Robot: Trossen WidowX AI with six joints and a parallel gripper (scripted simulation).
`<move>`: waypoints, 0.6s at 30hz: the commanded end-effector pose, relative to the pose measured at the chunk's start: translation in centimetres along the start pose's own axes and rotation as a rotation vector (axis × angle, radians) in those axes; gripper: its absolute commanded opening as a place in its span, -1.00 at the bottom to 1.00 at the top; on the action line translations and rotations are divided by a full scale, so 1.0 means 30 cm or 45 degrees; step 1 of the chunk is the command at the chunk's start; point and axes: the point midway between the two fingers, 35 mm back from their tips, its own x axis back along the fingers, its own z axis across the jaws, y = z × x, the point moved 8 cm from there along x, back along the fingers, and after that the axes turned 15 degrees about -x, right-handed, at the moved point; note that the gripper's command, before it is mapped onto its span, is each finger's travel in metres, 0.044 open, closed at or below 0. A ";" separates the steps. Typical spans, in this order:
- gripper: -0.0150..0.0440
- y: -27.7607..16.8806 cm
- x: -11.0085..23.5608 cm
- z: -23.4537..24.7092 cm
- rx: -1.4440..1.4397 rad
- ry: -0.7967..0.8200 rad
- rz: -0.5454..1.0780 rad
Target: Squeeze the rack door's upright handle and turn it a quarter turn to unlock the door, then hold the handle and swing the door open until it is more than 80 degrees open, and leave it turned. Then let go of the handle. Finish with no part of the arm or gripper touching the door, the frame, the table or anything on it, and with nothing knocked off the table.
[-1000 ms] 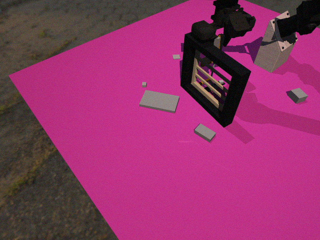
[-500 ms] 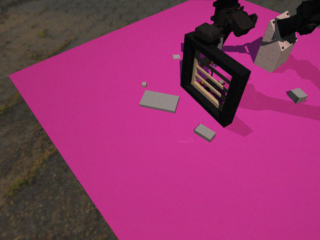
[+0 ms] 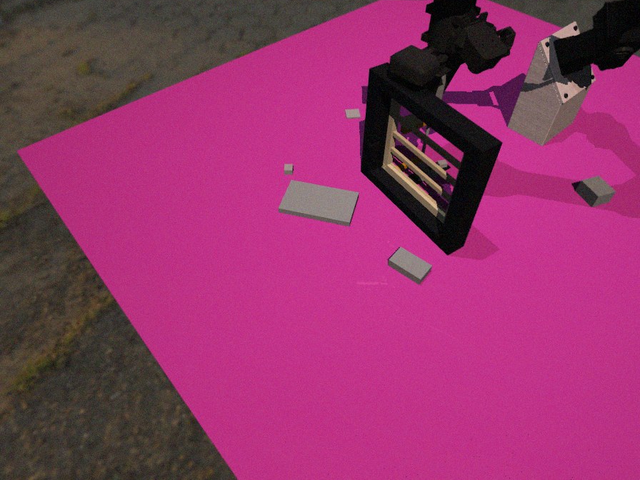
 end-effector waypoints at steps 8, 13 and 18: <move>-0.46 0.007 0.000 0.020 -0.180 -0.001 -0.003; -0.46 0.014 0.001 0.038 -0.319 0.000 -0.003; -0.46 0.022 0.001 0.061 -0.456 0.000 -0.003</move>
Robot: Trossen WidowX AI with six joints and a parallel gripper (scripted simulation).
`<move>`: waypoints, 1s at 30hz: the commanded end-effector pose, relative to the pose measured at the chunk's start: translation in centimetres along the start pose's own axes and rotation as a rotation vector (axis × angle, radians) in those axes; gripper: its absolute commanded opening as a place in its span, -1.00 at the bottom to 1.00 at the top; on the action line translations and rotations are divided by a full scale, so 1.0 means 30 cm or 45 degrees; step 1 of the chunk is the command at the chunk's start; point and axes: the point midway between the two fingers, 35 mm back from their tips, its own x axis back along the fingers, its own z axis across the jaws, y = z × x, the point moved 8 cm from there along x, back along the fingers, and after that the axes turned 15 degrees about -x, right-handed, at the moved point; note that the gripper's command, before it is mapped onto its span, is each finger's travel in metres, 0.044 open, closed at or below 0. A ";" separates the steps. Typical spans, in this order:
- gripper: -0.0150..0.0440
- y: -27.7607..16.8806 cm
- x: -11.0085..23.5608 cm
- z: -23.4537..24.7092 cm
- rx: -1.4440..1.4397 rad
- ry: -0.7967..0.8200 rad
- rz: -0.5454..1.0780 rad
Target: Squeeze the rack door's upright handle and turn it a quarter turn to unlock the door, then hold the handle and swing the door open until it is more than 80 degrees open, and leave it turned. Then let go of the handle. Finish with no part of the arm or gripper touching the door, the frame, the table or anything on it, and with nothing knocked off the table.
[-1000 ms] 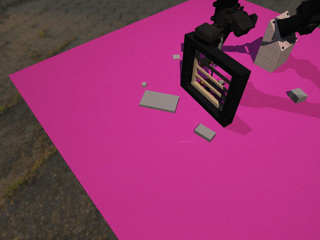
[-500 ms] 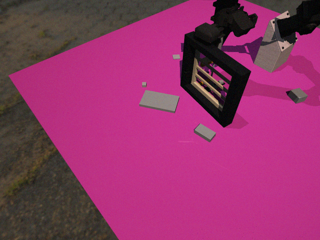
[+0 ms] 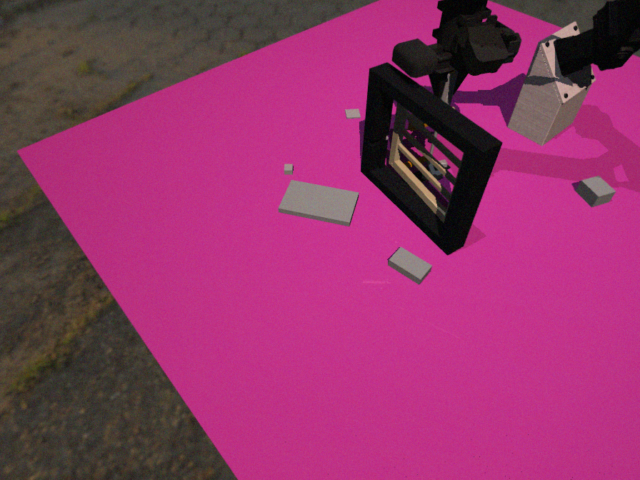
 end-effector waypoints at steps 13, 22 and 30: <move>-0.46 0.019 0.000 0.105 -0.427 -0.001 -0.005; -0.46 0.045 -0.001 0.180 -0.639 0.000 -0.005; -0.46 0.076 -0.001 0.241 -0.807 0.002 -0.006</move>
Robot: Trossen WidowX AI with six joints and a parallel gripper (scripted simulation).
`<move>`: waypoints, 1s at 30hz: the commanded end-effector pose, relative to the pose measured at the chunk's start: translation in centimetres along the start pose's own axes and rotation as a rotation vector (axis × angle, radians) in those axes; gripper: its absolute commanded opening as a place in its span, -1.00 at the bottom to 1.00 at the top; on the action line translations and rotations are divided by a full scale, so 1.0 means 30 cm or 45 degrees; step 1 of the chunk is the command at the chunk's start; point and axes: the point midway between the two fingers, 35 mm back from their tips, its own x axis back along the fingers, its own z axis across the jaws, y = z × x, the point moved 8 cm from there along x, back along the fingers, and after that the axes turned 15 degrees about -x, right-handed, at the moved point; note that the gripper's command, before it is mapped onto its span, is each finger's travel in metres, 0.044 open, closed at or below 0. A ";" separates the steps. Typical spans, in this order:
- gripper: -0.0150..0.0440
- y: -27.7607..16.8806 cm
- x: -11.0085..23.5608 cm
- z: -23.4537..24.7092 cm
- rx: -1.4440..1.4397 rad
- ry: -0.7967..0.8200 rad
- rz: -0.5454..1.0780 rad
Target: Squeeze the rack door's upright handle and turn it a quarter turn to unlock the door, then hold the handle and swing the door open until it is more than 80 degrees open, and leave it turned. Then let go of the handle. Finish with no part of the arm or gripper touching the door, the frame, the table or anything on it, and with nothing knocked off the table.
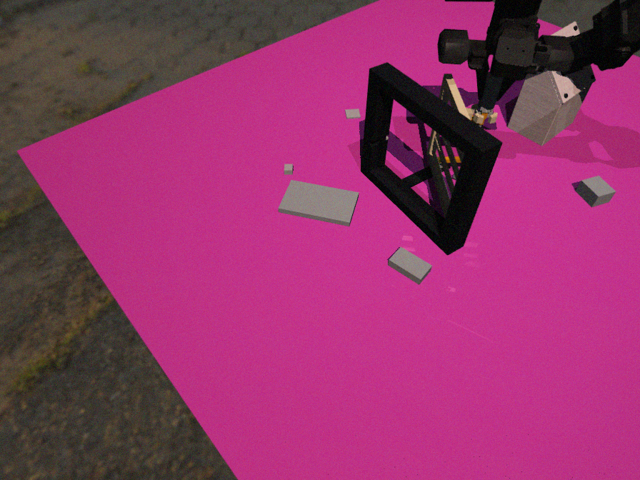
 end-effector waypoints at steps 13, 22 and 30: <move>-0.46 0.008 0.001 0.131 -0.330 0.004 -0.006; -0.46 0.026 0.001 0.201 -0.503 0.005 -0.006; -0.46 0.048 0.001 0.258 -0.649 0.006 -0.006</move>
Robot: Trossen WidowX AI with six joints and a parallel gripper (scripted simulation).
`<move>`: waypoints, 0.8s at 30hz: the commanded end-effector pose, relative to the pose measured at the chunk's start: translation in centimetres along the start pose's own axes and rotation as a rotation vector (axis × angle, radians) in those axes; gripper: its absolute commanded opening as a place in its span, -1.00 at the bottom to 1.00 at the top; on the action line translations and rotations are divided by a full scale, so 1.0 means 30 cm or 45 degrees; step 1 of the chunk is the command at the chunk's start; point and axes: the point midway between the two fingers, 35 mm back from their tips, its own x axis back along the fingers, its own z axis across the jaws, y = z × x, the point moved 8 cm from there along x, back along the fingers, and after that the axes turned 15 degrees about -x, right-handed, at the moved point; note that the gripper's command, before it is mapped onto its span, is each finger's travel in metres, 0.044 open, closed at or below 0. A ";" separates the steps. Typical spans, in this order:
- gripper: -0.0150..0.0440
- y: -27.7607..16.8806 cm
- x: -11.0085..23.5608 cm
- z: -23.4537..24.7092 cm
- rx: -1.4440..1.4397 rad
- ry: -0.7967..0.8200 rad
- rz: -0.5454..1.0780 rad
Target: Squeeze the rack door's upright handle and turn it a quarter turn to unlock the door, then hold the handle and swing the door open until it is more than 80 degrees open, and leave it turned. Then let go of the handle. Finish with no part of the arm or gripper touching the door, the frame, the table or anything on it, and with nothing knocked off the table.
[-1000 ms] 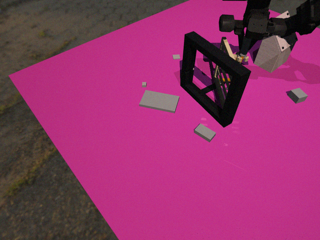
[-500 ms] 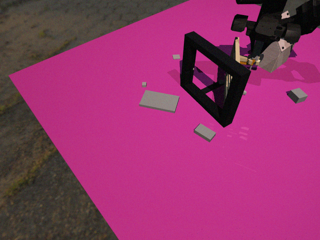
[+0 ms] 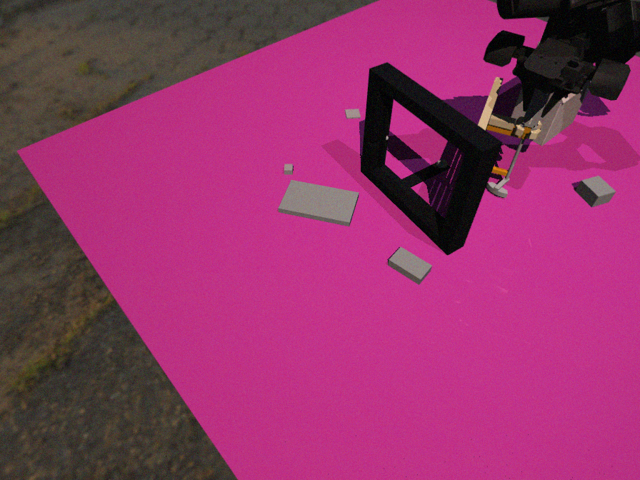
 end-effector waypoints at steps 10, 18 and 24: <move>-0.46 0.002 0.001 0.088 -0.221 0.005 -0.007; -0.46 0.009 0.001 0.142 -0.350 0.006 -0.007; -0.46 0.018 0.001 0.182 -0.445 0.006 -0.007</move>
